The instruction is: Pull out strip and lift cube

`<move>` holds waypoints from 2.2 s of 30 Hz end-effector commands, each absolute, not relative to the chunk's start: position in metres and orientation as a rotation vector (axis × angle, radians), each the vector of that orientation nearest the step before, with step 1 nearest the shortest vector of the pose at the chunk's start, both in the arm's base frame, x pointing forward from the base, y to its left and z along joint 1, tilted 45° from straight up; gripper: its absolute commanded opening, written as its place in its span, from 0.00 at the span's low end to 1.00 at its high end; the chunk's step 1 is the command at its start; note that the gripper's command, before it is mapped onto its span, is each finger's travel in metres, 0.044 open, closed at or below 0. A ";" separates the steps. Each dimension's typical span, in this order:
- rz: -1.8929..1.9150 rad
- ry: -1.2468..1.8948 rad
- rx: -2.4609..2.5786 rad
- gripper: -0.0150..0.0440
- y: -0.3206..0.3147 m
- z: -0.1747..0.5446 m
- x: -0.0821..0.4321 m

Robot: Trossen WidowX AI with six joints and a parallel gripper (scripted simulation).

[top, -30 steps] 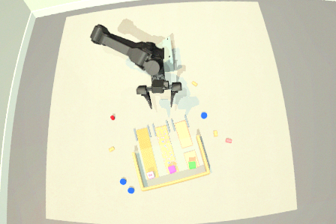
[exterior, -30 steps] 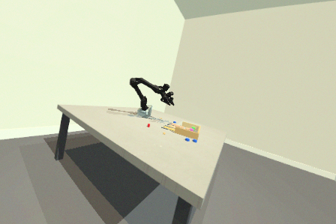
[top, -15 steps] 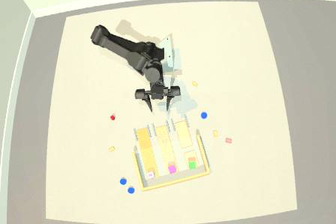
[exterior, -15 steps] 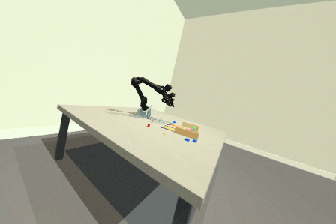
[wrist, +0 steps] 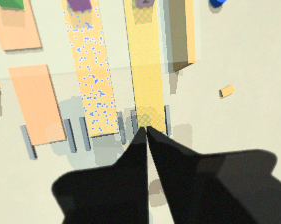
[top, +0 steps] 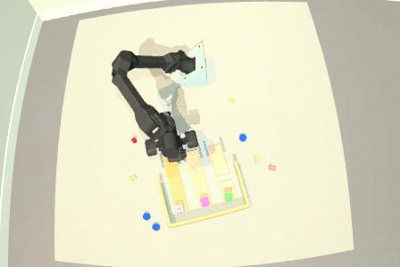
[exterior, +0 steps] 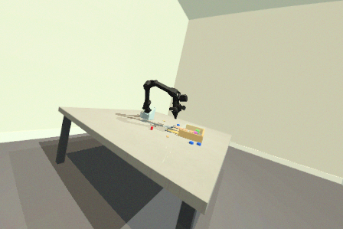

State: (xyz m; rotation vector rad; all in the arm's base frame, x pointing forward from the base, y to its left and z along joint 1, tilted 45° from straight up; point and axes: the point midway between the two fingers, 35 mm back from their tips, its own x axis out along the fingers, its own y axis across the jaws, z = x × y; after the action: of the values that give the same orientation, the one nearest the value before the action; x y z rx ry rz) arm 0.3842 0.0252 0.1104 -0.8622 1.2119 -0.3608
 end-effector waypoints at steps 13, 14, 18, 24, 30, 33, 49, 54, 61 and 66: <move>-0.406 1.450 -0.810 0.25 -0.026 0.107 0.394; -0.406 1.450 -0.810 0.25 -0.028 0.106 0.394; -0.406 1.450 -0.810 0.25 -0.032 0.101 0.395; -0.406 1.450 -0.810 0.25 -0.039 0.094 0.397; -0.407 1.450 -0.810 0.25 -0.046 0.087 0.397; -0.407 1.450 -0.810 0.25 -0.049 0.083 0.397; -0.409 1.449 -0.812 0.25 -0.068 0.065 0.397; -0.410 1.449 -0.813 0.25 -0.071 0.062 0.396; -0.410 1.449 -0.813 0.25 -0.071 0.062 0.396; -0.410 1.449 -0.813 0.25 -0.071 0.062 0.396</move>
State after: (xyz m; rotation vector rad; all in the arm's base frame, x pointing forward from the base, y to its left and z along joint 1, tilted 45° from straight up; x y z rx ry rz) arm 0.3960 -0.0709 0.0626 -0.8121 1.4482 -0.4163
